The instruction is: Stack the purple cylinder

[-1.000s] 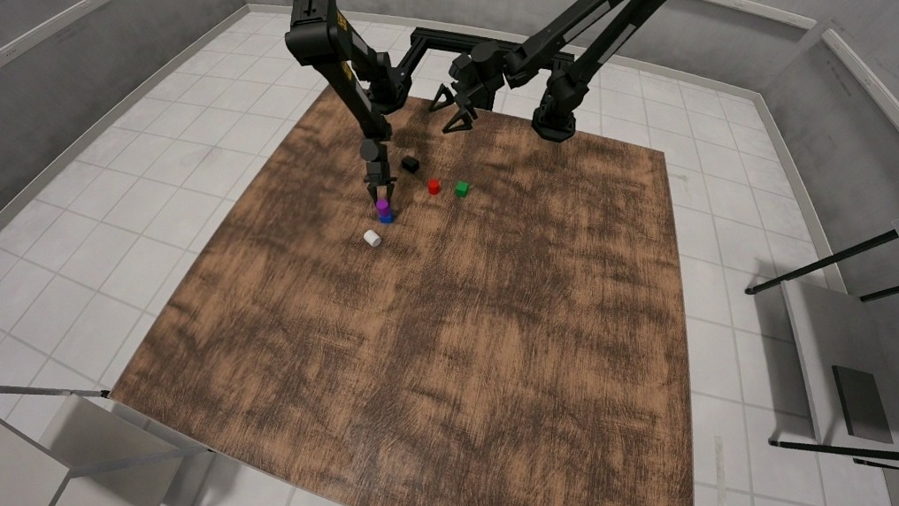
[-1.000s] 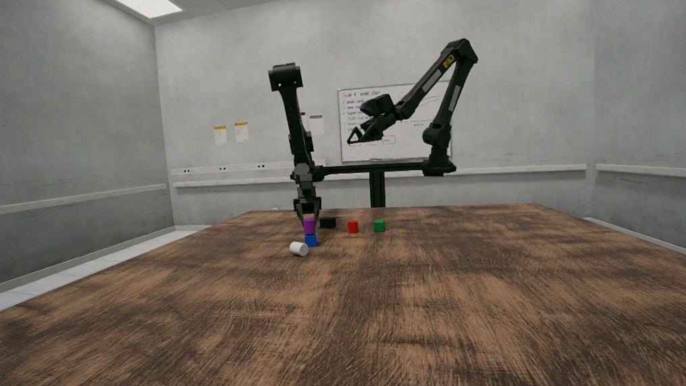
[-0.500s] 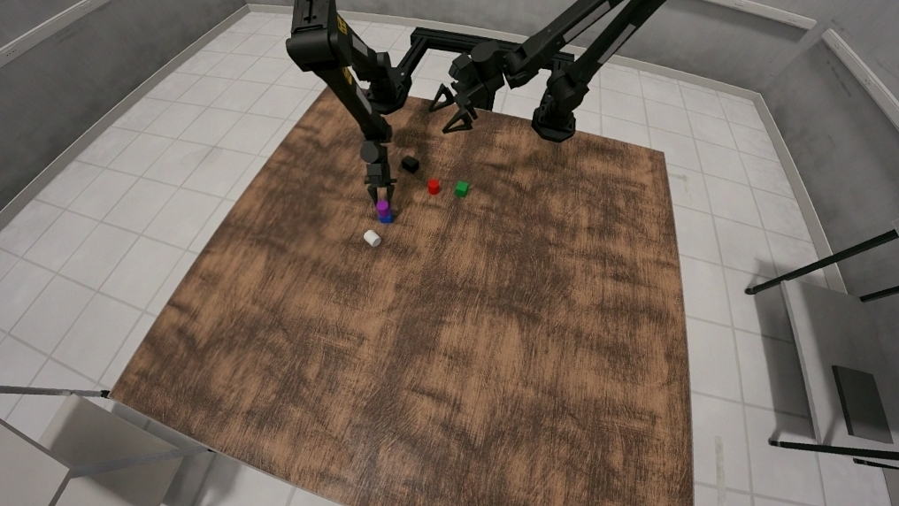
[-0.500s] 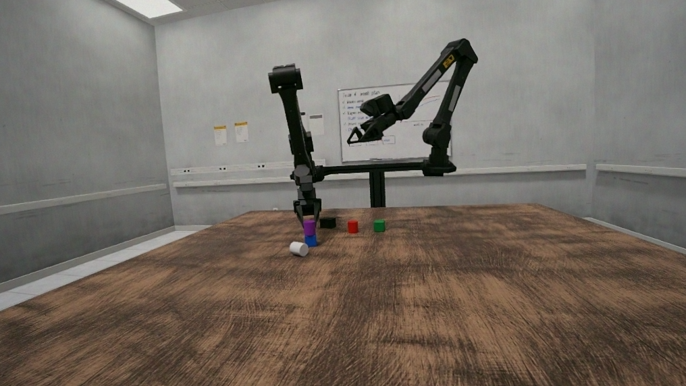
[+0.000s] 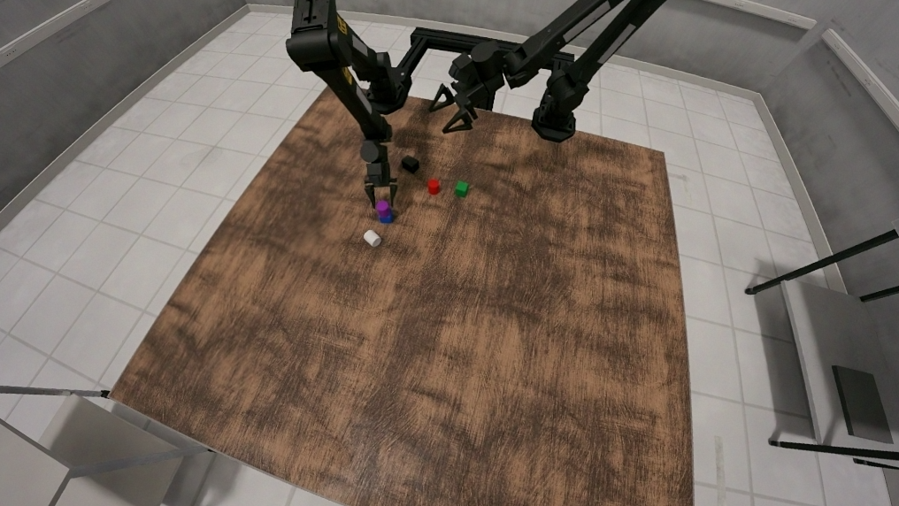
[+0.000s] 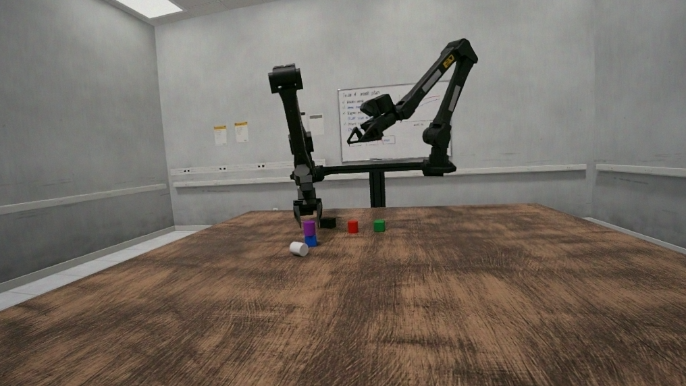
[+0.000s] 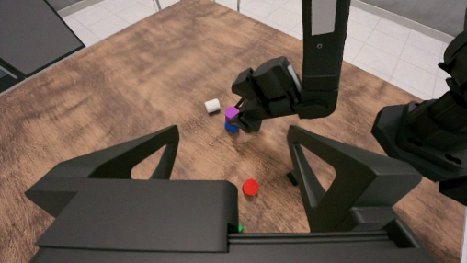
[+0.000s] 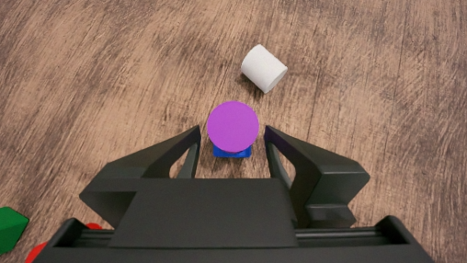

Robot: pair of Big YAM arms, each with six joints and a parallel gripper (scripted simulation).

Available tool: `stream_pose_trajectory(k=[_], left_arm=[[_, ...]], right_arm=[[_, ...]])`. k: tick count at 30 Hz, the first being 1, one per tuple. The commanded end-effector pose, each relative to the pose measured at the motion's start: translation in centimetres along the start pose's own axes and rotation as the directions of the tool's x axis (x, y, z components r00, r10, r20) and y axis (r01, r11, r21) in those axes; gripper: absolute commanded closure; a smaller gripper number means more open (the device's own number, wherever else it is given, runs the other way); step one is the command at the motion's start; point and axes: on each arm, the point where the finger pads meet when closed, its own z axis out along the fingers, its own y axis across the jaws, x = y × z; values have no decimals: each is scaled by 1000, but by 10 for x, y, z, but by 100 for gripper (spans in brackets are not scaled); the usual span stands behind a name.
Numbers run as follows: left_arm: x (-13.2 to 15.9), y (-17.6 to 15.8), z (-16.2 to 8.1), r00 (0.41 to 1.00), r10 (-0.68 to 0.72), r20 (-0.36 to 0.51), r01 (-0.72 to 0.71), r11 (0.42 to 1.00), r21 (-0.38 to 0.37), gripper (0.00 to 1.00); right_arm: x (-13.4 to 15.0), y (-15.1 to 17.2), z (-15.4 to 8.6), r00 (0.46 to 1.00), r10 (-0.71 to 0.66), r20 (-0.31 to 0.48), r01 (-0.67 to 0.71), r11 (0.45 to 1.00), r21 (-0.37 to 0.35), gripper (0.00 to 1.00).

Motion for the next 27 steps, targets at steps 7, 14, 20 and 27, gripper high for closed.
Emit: stream_pose_trajectory(k=[7,14,20,27], left_arm=[[-7,0,0,1000,10,18,-10,1000,0,0],[-7,0,0,1000,10,18,-10,1000,0,0],[-7,0,0,1000,10,18,-10,1000,0,0],[-7,0,0,1000,10,18,-10,1000,0,0]], right_arm=[[-9,-3,-20,1000,-3,28,3,1000,2,38],[-9,-3,-36,1000,6,27,-6,1000,1,15],[-8,0,-76,1000,12,27,-12,1000,-4,0],[-1,2,-74,1000,-5,-4,5,1000,-6,0]])
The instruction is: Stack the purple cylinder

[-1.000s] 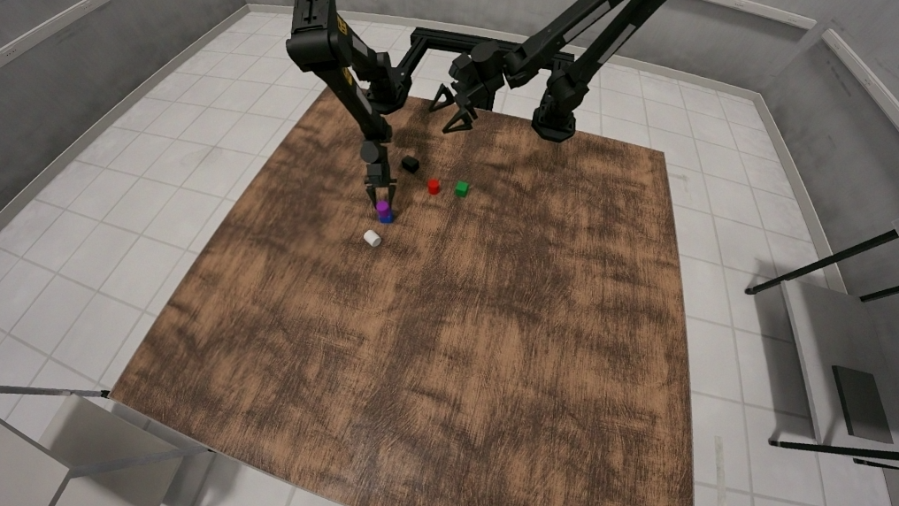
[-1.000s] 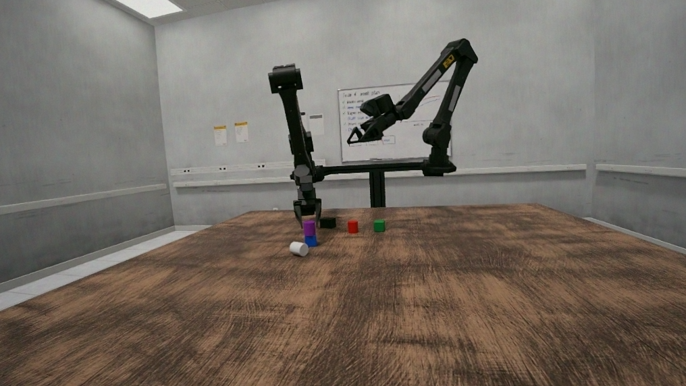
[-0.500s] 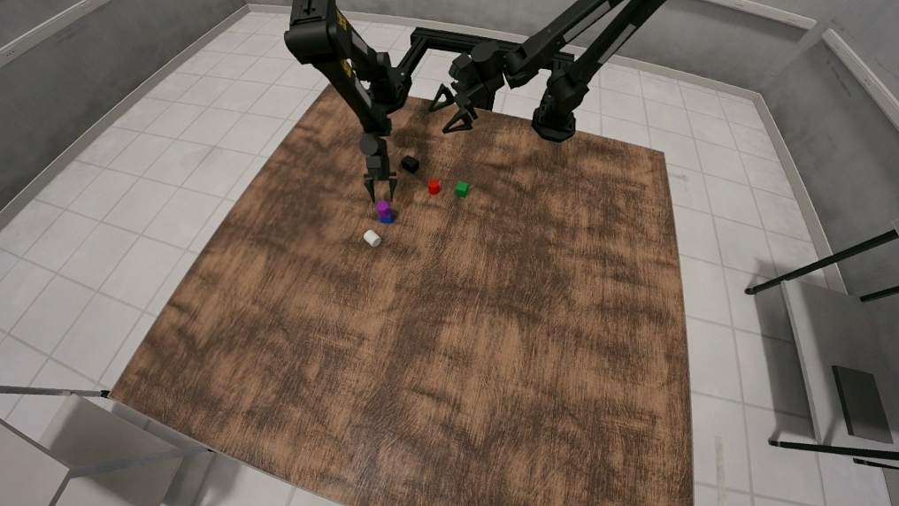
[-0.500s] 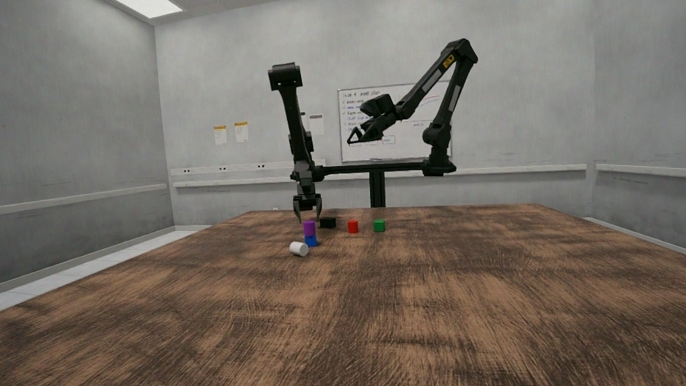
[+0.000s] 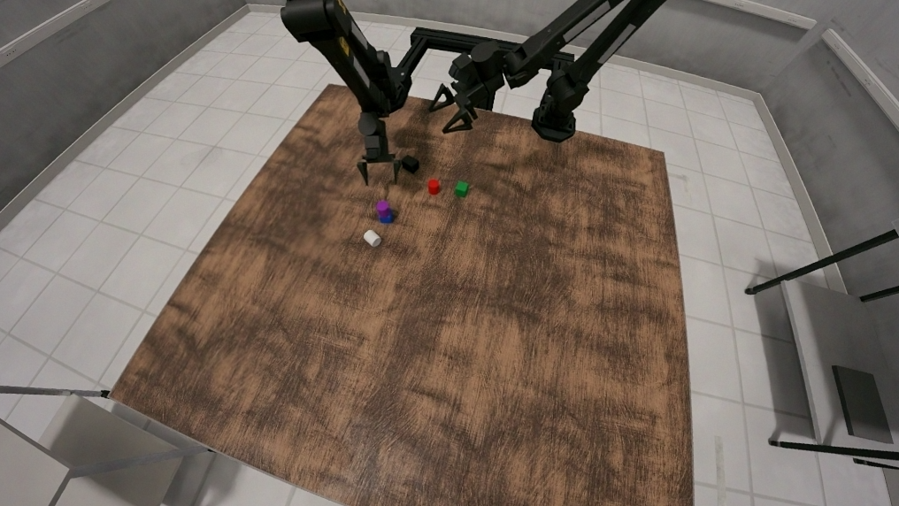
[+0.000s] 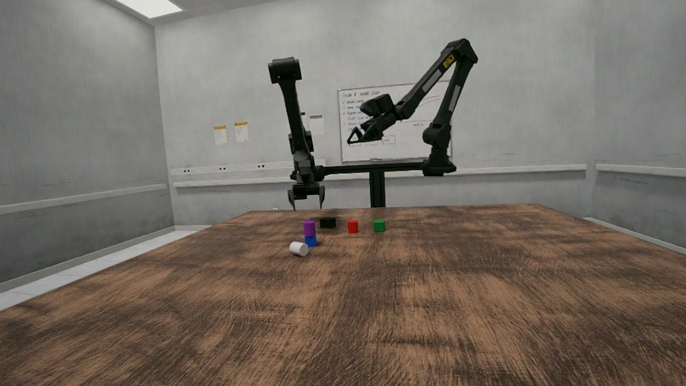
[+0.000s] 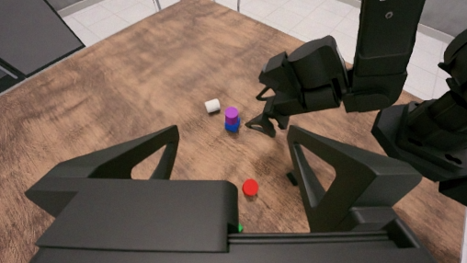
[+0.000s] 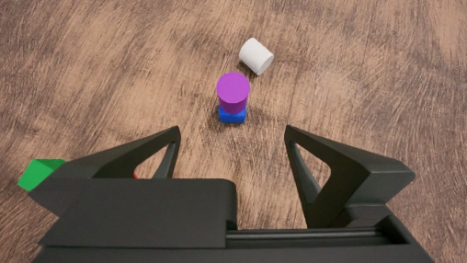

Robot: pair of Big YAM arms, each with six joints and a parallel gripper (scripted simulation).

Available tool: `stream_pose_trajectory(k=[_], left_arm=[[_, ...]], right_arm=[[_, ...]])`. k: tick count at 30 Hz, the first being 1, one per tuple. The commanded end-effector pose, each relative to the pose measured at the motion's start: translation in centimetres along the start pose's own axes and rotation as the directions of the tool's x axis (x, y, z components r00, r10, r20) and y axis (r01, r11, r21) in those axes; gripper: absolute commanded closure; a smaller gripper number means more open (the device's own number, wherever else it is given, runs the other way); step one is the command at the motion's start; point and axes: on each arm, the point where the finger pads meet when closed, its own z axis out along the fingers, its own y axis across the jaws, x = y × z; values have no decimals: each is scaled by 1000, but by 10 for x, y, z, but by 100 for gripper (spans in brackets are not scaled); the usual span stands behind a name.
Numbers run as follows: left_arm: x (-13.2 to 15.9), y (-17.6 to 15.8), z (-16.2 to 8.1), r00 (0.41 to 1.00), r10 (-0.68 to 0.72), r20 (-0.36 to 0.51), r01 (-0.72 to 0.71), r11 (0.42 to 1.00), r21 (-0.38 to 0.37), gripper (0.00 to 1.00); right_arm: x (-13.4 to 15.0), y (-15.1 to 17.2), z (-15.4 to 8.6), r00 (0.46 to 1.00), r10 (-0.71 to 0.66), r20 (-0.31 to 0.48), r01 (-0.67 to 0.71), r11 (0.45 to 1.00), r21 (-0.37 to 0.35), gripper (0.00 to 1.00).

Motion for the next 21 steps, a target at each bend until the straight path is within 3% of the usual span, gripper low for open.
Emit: stream_pose_trajectory(k=[1,4,12,21], left_arm=[[-7,0,0,1000,10,18,-10,1000,0,0],[-7,0,0,1000,10,18,-10,1000,0,0],[-7,0,0,1000,10,18,-10,1000,0,0],[-7,0,0,1000,10,18,-10,1000,0,0]], right_arm=[[-3,1,6,1000,-3,0,3,1000,-1,0],[4,2,10,1000,-5,-18,5,1000,-2,0],[-11,4,16,999,17,-28,-17,1000,-3,0],[-38,1,40,990,39,-134,-37,999,23,0]])
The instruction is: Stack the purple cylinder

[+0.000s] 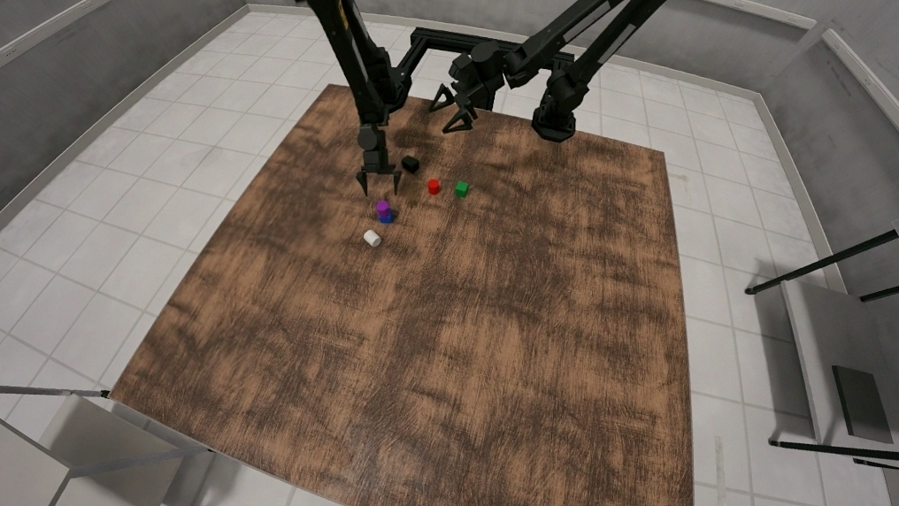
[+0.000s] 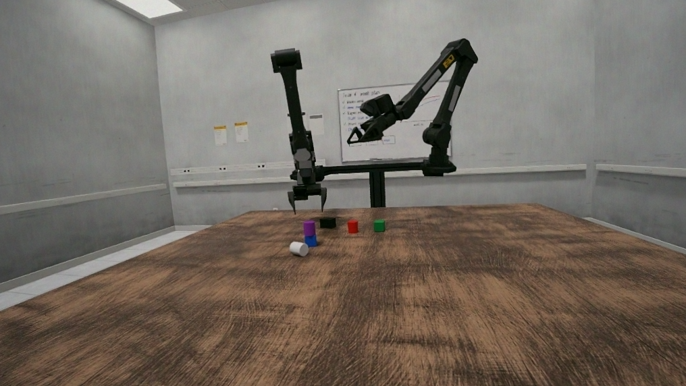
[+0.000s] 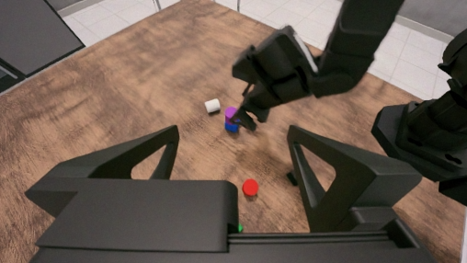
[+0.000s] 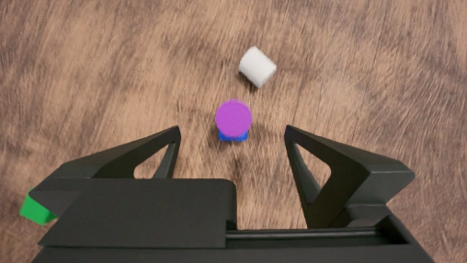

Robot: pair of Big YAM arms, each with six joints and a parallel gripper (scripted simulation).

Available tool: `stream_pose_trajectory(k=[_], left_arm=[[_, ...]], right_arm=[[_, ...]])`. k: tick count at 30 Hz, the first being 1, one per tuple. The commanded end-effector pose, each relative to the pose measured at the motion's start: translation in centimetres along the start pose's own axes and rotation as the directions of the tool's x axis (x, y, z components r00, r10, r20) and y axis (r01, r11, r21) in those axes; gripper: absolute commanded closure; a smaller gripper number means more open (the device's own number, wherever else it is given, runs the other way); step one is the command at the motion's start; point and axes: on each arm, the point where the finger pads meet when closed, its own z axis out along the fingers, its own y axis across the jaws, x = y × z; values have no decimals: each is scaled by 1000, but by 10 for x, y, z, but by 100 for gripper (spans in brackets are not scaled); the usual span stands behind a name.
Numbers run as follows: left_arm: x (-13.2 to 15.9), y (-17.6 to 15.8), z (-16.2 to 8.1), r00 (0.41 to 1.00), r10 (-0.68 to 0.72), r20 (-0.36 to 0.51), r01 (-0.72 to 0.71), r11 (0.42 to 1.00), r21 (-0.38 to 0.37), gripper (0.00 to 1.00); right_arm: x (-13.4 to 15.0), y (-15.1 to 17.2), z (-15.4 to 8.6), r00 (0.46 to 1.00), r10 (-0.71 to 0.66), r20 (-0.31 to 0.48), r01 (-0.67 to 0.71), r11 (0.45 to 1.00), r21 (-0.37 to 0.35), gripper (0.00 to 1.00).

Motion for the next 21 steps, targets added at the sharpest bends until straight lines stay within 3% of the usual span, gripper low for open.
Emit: stream_pose_trajectory(k=[1,9,21], left_arm=[[-7,0,0,1000,10,18,-10,1000,0,0],[-7,0,0,1000,10,18,-10,1000,0,0],[-7,0,0,1000,10,18,-10,1000,0,0]], right_arm=[[-12,-1,7,999,25,-39,-24,1000,7,0],[-8,-1,10,997,11,-78,-10,1000,10,0],[-10,-1,10,997,11,-71,-11,1000,11,0]])
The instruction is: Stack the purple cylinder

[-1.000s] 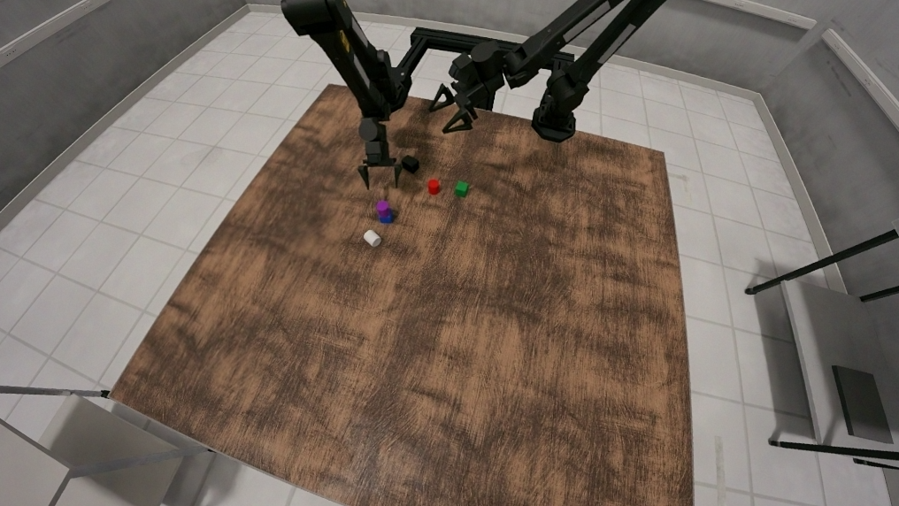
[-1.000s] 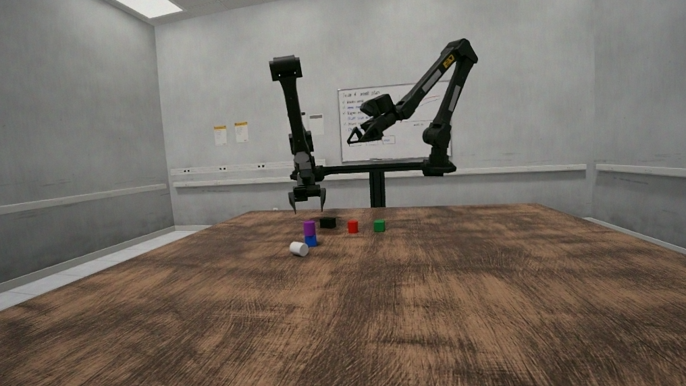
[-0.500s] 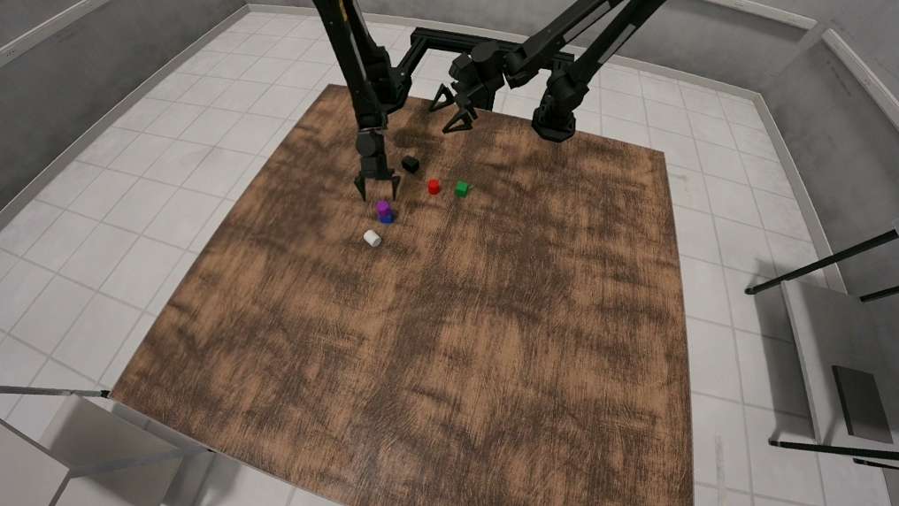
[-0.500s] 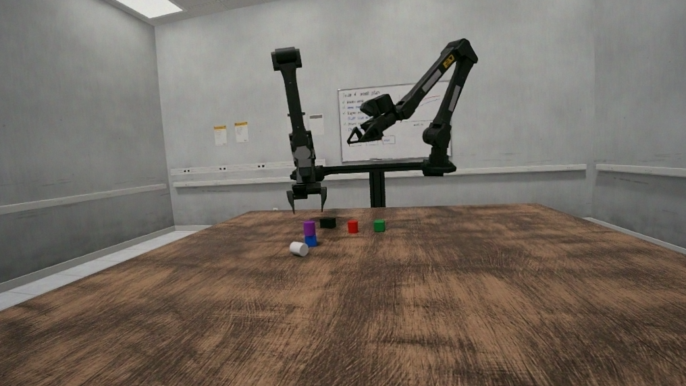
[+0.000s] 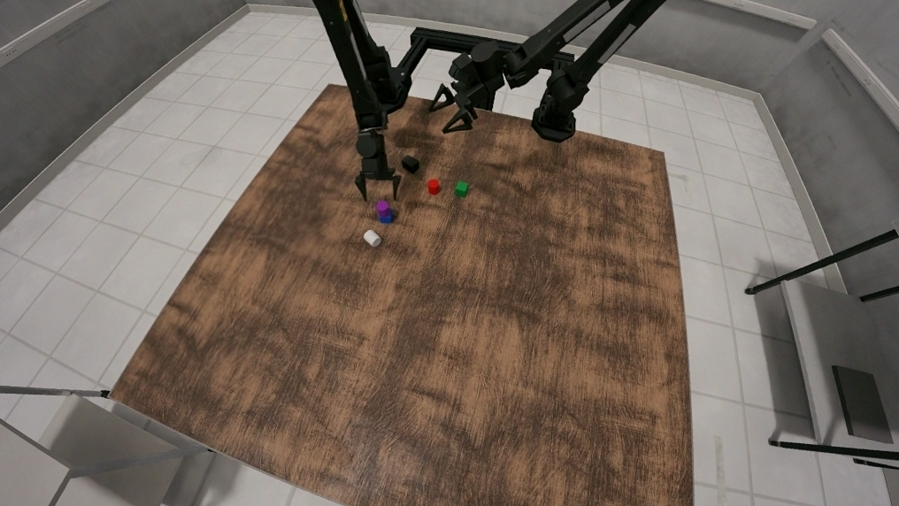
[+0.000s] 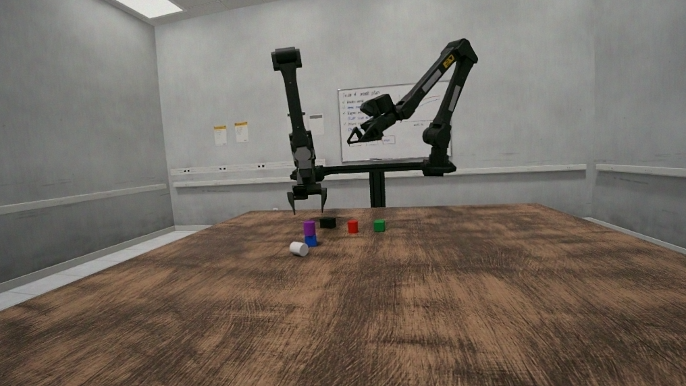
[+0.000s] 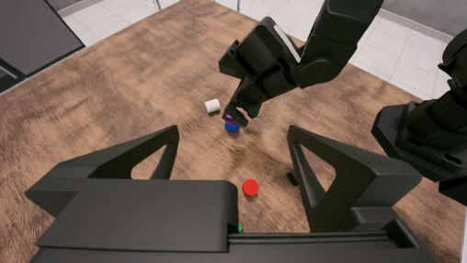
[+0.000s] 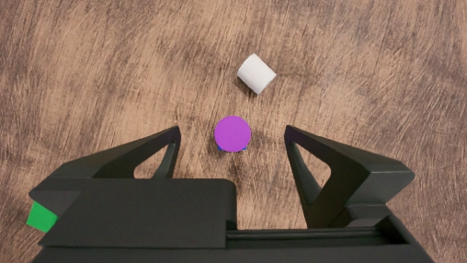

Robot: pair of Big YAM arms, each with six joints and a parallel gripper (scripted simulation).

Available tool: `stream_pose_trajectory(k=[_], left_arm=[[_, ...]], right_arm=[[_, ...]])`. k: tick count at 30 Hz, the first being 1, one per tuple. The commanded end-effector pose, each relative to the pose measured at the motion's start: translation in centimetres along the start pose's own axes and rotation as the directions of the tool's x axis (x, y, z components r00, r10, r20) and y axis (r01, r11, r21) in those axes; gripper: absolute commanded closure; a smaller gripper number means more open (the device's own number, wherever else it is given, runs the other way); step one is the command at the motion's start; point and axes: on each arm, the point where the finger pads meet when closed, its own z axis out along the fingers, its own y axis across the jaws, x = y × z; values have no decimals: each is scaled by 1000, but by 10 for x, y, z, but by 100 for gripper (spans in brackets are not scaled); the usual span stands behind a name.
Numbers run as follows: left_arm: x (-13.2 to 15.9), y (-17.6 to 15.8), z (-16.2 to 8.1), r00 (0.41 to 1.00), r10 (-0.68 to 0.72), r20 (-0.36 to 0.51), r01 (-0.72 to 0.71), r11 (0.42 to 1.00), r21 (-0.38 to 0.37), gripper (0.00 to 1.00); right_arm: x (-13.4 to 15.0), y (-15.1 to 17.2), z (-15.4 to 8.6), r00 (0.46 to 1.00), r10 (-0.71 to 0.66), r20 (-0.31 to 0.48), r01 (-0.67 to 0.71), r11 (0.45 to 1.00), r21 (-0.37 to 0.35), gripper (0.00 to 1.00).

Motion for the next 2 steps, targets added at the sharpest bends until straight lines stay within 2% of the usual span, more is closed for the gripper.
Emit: stream_pose_trajectory(k=[1,2], left_arm=[[-7,0,0,1000,10,18,-10,1000,0,0],[-7,0,0,1000,10,18,-10,1000,0,0]], right_arm=[[3,0,0,1000,5,-10,-4,1000,2,0],[3,0,0,1000,5,-10,-4,1000,2,0]])
